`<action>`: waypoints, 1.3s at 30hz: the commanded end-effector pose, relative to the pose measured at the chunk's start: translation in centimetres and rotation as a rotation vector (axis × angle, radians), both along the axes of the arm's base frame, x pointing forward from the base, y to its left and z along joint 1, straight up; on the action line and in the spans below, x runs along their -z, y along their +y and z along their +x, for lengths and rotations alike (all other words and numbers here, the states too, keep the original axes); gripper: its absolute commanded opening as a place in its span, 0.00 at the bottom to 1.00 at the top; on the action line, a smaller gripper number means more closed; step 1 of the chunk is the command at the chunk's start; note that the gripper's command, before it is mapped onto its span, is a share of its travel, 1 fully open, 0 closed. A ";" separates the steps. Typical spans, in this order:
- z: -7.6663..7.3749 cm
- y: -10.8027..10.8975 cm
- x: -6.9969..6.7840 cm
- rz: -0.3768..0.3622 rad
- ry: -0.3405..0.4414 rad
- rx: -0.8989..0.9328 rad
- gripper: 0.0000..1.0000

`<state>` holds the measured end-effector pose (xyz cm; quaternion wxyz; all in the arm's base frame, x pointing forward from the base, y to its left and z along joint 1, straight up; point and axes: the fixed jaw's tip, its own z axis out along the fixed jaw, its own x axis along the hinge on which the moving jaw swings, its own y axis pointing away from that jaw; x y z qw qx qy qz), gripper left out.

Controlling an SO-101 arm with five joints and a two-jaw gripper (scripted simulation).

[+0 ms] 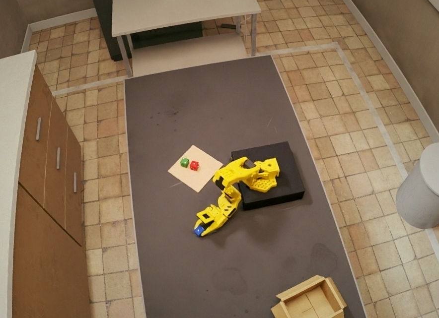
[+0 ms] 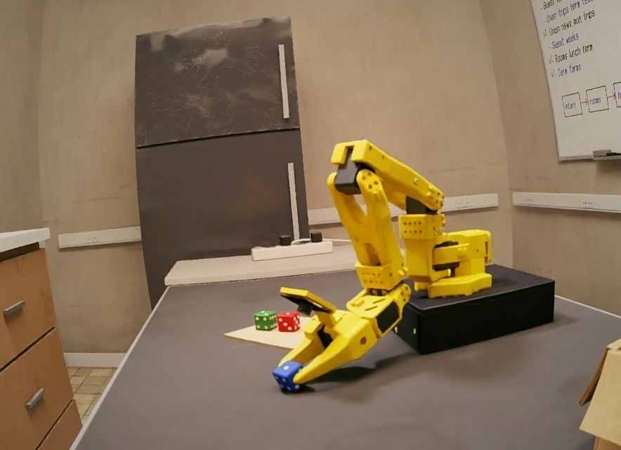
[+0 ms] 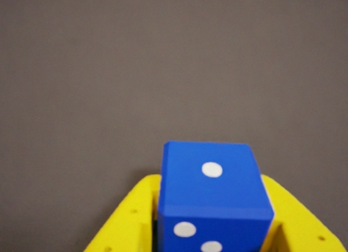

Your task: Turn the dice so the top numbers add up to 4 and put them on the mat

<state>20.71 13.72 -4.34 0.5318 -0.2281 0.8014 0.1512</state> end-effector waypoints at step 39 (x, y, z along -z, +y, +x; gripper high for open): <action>-0.2 0.1 0.2 0.007 0.008 -0.001 0.26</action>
